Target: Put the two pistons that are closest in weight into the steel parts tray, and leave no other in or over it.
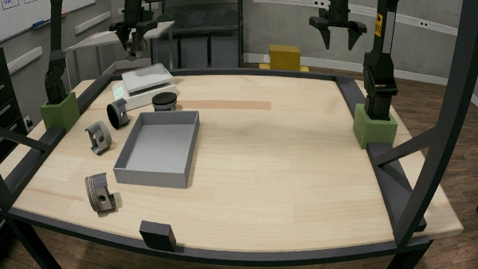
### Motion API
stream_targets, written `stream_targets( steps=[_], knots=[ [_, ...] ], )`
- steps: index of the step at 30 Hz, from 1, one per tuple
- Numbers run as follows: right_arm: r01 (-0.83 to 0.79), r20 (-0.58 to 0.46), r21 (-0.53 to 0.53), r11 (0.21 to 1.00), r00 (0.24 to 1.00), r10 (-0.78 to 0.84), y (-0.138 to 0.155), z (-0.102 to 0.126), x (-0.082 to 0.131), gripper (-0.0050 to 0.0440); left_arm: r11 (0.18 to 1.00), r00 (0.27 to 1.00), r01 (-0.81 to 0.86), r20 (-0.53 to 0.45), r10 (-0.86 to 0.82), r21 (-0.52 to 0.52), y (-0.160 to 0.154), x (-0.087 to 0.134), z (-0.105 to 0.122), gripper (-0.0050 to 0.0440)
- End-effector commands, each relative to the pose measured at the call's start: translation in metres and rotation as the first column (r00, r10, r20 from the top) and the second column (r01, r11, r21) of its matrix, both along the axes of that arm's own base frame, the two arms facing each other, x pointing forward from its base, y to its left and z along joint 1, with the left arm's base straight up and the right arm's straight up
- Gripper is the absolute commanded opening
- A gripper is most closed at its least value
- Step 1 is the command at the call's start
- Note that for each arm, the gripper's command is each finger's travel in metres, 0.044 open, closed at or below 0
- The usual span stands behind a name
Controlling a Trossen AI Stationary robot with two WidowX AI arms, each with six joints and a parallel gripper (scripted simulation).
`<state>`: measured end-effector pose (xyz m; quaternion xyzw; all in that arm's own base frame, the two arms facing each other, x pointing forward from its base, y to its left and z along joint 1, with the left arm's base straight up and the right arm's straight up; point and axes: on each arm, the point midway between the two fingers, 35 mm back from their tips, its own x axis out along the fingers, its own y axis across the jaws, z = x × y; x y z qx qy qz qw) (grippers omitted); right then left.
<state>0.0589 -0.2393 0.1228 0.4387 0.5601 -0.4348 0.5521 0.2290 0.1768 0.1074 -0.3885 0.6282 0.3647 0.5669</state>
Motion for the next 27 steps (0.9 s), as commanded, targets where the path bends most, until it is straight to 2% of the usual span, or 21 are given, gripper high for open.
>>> stream_targets(
  steps=[1, 3, 7, 15, 18, 20, 27],
  knots=[
    [-0.006, 0.01, -0.031, 0.999, 1.0, 0.007, -0.005, 0.008, 0.002, 0.04, 0.992, 0.992, 0.118, 0.045, -0.12, 0.045, 0.0, 0.002, 0.01, 0.0158],
    [-0.006, 0.01, -0.031, 0.999, 1.0, 0.007, -0.005, 0.008, 0.002, 0.04, 0.992, 0.992, 0.118, 0.045, -0.12, 0.045, 0.0, 0.002, 0.01, 0.0158],
    [-0.006, 0.01, -0.031, 0.999, 1.0, 0.007, -0.005, 0.008, 0.002, 0.04, 0.974, 0.973, 0.22, 0.053, -0.223, 0.062, 0.0, 0.002, 0.01, 0.0158],
    [-0.006, 0.01, -0.031, 0.999, 1.0, 0.007, -0.005, 0.008, 0.002, 0.04, 0.905, 0.905, 0.414, 0.066, -0.421, 0.097, 0.0, 0.002, 0.01, 0.0158],
    [-0.006, 0.01, -0.031, 0.999, 1.0, 0.007, -0.005, 0.008, 0.002, 0.04, 0.868, 0.867, 0.487, 0.069, -0.494, 0.095, -0.016, 0.001, 0.01, 0.0158],
    [-0.006, 0.01, -0.031, 0.999, 1.0, 0.007, -0.005, 0.008, 0.002, 0.04, 0.868, 0.867, 0.487, 0.069, -0.494, 0.095, -0.016, 0.001, 0.01, 0.0158],
    [-0.006, 0.01, -0.031, 0.999, 1.0, 0.007, -0.005, 0.008, 0.002, 0.04, 0.762, 0.76, 0.64, 0.063, -0.646, 0.095, -0.05, -0.004, 0.009, 0.0158]
  ],
)
